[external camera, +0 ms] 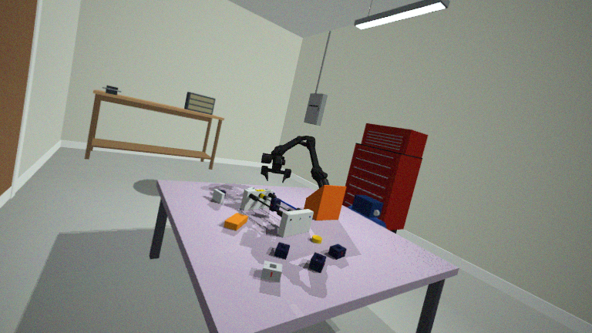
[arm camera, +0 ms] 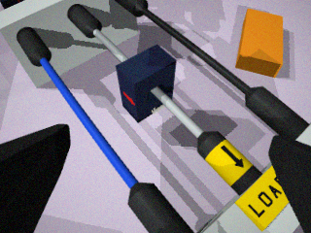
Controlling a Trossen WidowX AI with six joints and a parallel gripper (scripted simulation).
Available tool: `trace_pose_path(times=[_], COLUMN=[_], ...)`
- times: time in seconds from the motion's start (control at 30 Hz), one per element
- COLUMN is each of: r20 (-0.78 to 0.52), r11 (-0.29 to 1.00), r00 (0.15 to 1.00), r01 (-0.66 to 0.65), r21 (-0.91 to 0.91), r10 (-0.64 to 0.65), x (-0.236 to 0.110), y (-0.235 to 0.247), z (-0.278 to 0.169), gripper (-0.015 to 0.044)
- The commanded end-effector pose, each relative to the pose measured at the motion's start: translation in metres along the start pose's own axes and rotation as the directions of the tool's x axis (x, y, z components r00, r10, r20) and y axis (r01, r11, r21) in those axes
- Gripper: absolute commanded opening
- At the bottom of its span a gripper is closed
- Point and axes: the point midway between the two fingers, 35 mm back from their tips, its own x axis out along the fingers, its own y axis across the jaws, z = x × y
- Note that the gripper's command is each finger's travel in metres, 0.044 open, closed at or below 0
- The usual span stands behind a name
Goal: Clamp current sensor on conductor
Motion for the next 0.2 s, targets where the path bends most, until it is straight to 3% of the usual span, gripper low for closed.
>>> trace_pose_path(times=[0.0, 0.13, 0.17], r20=[-0.012, -0.199, -0.102], r11=[1.000, 0.985, 0.997], r00=[1.000, 0.970, 0.993], r01=[-0.008, -0.157, -0.064], r21=[-0.001, -0.077, -0.034], r10=[0.008, 0.139, 0.060], x=[0.002, 0.035, 0.014], y=[0.000, 0.005, 0.000], z=[0.000, 0.010, 0.001], gripper=[0.0440, 0.0440, 0.0440])
